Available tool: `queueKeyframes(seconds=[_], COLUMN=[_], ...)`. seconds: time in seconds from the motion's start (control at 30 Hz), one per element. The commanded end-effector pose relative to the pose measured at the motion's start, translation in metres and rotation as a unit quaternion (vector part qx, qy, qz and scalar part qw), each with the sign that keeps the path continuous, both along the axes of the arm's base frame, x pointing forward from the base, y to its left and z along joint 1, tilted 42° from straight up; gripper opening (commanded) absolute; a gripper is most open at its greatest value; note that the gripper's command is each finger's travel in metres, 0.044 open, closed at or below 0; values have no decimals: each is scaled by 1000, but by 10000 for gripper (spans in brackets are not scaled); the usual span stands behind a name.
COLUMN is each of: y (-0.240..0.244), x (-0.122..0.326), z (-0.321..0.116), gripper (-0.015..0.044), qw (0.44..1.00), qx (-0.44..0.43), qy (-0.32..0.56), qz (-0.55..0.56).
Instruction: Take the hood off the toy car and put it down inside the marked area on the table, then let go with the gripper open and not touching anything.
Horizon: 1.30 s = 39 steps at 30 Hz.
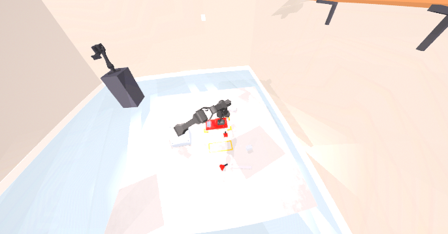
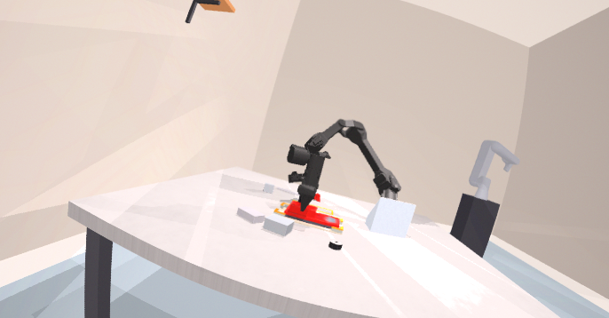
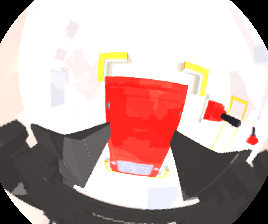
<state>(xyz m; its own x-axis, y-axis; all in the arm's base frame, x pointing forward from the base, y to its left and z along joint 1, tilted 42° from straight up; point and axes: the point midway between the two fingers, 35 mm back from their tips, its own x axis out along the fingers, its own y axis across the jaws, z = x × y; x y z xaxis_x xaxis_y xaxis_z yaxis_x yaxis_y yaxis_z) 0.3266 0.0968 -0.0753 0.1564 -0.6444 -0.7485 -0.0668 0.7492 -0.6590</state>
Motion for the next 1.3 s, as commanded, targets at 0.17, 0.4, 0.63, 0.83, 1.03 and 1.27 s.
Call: queueKeyframes(seconds=[0.17, 0.4, 0.63, 0.83, 1.03, 1.27], y=[0, 3, 6, 9, 11, 14], x=[0, 0, -1, -2, -2, -3], z=[1, 3, 7, 9, 12, 16], gripper=[222, 39, 0, 0, 0, 0], qw=[1000, 1000, 1000, 1000, 1000, 1000], qx=[0, 0, 0, 0, 0, 0], qy=[-1, -1, 0, 0, 0, 0], qz=[0, 0, 0, 0, 0, 0])
